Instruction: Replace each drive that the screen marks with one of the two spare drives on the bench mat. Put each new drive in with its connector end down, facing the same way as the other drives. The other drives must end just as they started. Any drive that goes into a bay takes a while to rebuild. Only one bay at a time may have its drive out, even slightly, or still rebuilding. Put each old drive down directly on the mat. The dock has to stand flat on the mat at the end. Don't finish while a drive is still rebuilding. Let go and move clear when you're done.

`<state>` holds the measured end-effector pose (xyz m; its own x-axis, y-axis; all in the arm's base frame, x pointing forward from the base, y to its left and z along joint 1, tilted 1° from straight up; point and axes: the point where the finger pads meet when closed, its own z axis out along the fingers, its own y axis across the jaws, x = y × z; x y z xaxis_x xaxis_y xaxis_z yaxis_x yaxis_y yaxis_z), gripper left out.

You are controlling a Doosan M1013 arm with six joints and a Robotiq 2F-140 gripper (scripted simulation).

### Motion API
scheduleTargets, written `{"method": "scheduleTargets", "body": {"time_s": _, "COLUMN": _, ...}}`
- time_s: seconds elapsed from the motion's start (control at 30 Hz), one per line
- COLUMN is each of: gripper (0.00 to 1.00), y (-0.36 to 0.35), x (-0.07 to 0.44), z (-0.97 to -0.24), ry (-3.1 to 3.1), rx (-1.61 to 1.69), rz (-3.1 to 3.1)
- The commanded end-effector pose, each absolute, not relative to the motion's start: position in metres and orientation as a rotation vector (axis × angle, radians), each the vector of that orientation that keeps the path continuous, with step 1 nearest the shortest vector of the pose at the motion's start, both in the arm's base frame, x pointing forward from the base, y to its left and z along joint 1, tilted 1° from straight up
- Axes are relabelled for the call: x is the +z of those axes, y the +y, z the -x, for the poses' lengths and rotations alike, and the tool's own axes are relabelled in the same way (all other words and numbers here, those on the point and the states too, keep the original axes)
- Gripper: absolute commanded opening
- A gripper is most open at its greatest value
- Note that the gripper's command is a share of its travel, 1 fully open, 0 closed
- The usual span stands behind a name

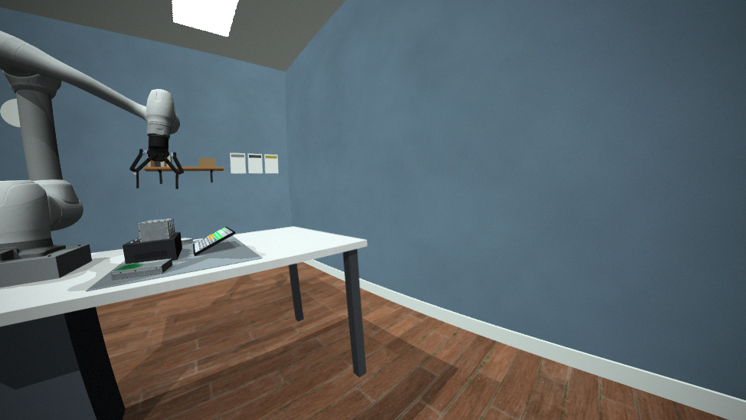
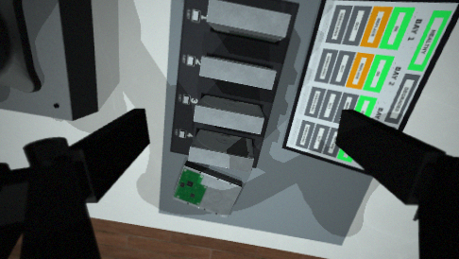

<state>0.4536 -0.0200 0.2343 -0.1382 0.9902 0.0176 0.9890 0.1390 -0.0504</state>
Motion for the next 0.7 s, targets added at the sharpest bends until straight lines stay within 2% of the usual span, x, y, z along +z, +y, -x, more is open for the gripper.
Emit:
{"method": "scheduleTargets", "body": {"time_s": 0.0, "gripper": 1.00, "y": -0.0242, "x": 0.2371, "z": -0.4450, "ry": -2.235, "rx": 0.019, "rz": 2.204}}
{"method": "scheduleTargets", "body": {"time_s": 0.23, "gripper": 1.00, "y": -0.0260, "x": 0.2377, "z": -0.4409, "ry": -2.184, "rx": 0.001, "rz": 2.273}}
{"method": "scheduleTargets", "body": {"time_s": 0.27, "gripper": 0.10, "y": -0.0260, "x": 0.2377, "z": -0.4409, "ry": -2.184, "rx": 0.001, "rz": 2.273}}
{"method": "scheduleTargets", "body": {"time_s": 0.67, "gripper": 0.10, "y": -0.0260, "x": 0.2377, "z": -0.4409, "ry": -2.184, "rx": 0.001, "rz": 2.273}}
